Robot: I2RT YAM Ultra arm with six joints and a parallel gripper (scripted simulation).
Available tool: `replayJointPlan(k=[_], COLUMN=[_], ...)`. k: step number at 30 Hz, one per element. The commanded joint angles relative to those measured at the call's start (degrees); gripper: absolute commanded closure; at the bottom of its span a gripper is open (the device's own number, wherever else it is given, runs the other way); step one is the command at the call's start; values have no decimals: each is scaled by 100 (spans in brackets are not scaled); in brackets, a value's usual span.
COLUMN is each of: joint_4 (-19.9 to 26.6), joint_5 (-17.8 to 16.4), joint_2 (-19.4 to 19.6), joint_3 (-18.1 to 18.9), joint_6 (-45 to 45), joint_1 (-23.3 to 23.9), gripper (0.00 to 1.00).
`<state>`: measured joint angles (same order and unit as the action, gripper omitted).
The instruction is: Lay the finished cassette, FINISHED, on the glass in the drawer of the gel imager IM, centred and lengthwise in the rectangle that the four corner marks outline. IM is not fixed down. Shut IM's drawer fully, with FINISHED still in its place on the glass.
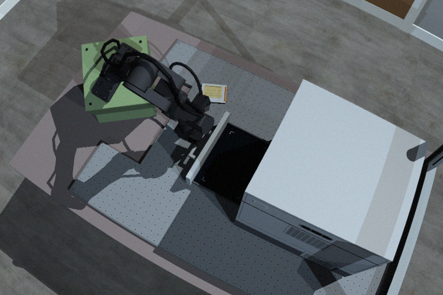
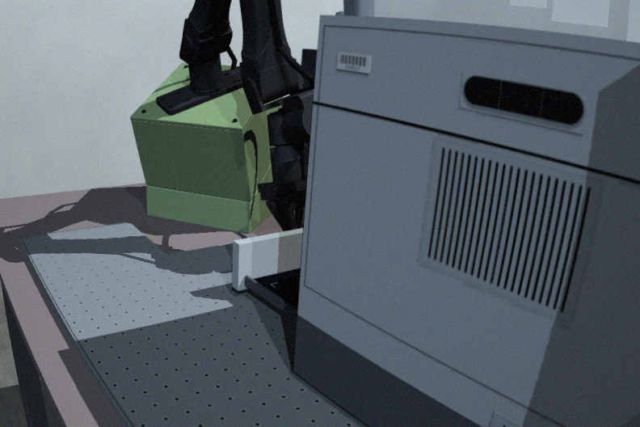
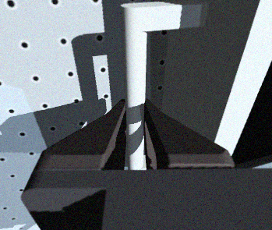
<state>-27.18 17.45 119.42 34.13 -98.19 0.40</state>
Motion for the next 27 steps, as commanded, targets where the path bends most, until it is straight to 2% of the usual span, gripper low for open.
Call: replayJointPlan(k=[1, 7, 27], joint_4=[155, -70, -16], joint_5=[-46, -58, -22], joint_2=[-89, -147, -147], joint_3=[-141, -285, -311], joint_6=[62, 53, 43], joint_1=[-36, -6, -33], gripper=[100, 100, 100])
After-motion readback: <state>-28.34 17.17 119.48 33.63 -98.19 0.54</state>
